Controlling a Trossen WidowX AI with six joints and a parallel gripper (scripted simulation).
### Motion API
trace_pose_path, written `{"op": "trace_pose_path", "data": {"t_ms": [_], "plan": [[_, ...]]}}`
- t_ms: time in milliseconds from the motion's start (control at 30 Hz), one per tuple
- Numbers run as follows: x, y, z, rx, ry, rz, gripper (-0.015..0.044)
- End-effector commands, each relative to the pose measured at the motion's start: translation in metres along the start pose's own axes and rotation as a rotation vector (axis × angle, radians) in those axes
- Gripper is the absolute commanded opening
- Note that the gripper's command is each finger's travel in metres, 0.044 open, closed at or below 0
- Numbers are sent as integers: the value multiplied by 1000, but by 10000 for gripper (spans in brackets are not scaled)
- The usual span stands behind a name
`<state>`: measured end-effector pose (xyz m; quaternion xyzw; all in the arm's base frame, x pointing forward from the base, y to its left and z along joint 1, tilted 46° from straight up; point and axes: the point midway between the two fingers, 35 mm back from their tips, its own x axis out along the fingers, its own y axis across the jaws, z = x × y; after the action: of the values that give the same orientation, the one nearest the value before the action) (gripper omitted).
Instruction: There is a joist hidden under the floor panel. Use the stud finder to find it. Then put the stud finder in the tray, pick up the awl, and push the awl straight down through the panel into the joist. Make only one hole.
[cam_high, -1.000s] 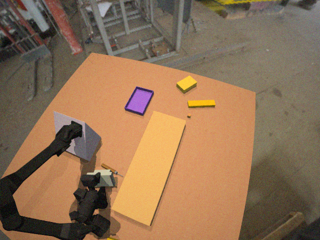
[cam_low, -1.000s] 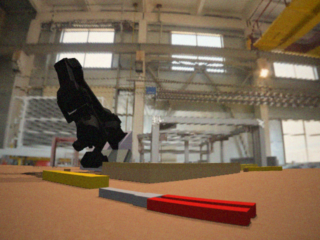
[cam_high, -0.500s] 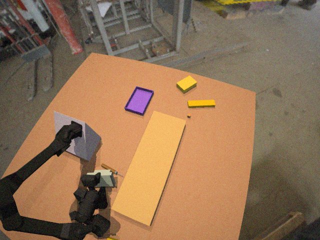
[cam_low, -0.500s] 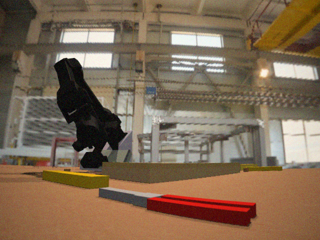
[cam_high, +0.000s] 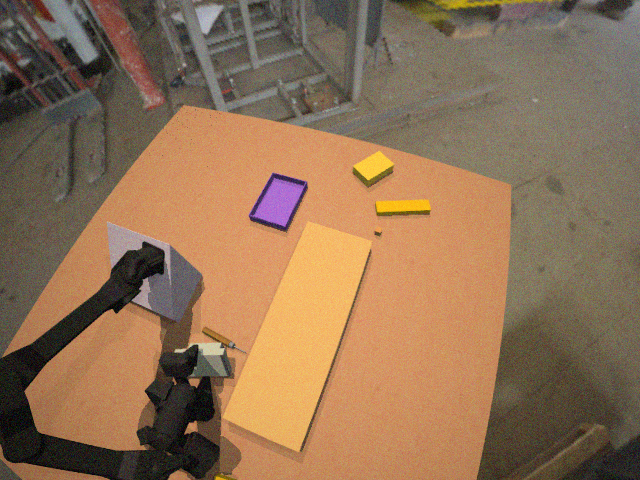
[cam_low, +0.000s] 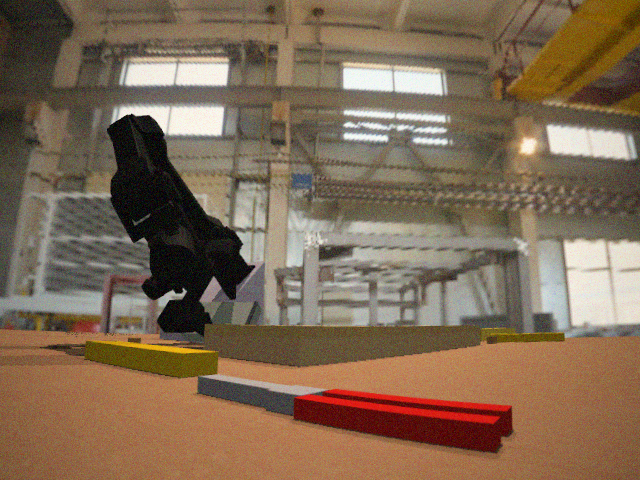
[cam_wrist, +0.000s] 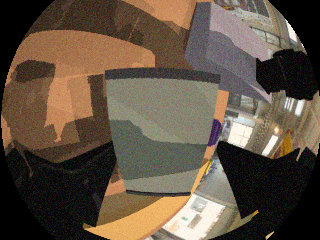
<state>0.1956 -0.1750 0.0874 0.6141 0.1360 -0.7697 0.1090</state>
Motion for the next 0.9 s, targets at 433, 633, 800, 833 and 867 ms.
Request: {"op": "trace_pose_path", "data": {"t_ms": [433,633,800,833,867], "plan": [[-36,-5,-3,3,19,23,440],[-109,-42,-4,-2,105,121,440],[-90,-30,-6,-5,77,98,440],[-90,-30,-6,-5,77,98,440],[-90,-30,-6,-5,77,98,440]]}}
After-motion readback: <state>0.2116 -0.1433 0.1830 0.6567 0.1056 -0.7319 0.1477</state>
